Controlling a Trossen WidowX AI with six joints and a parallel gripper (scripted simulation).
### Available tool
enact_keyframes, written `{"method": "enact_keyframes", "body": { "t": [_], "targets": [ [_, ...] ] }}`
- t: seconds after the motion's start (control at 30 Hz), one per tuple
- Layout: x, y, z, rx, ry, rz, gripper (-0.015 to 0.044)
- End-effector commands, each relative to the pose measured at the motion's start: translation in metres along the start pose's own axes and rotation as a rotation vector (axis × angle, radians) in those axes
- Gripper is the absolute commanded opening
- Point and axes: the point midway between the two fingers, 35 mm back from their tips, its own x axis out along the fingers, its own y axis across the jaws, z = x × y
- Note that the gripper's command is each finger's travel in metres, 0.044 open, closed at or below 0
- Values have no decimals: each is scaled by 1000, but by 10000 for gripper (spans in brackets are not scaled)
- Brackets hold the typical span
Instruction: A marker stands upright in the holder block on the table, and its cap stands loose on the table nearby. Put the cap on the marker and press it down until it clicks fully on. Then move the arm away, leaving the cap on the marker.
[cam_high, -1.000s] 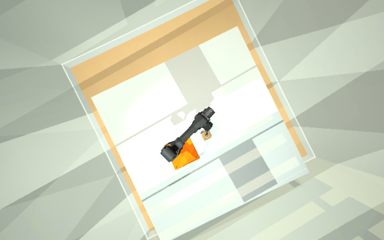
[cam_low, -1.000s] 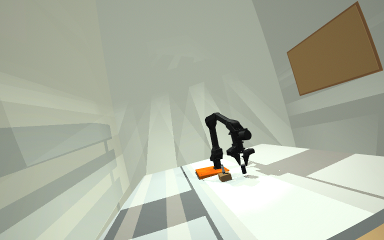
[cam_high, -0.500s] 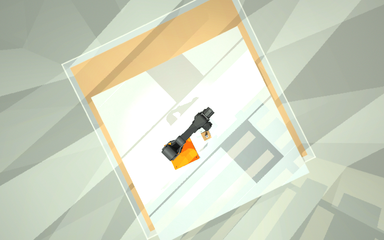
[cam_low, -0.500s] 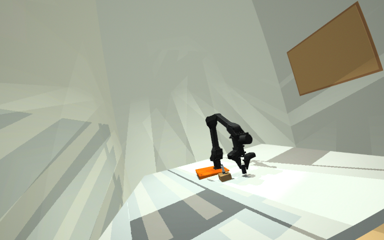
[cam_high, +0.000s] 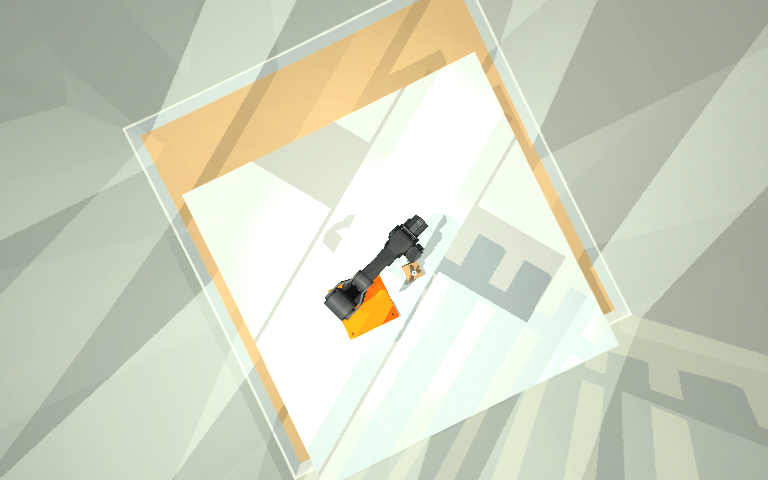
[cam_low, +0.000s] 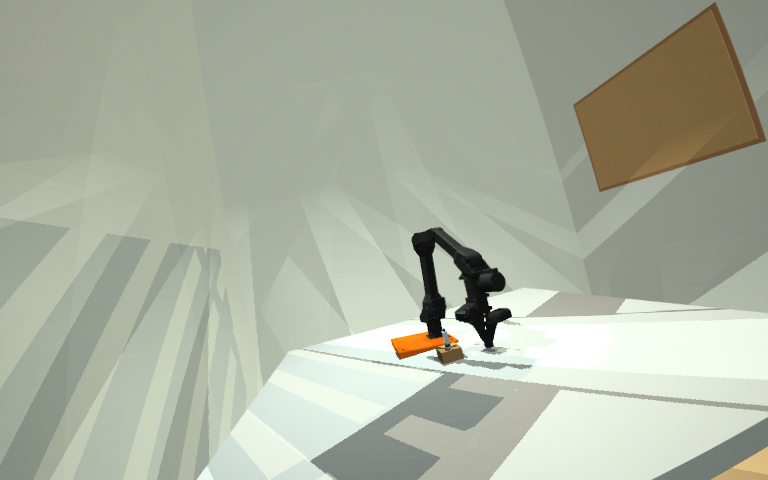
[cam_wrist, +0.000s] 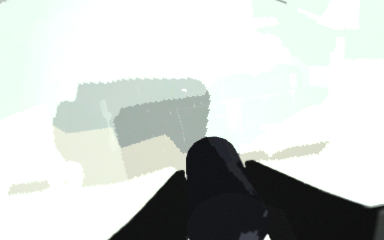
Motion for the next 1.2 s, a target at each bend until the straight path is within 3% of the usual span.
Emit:
{"method": "enact_keyframes", "body": {
  "t": [0.0, 0.07, 0.2, 1.17],
  "targets": [
    [2, 0, -1, 5, 5, -5, 112],
    [2, 0, -1, 5, 5, -5, 99],
    [-5, 1, -1, 5, 5, -5, 0],
    [-65, -1, 13, 5, 3, -5, 0]
  ]
}}
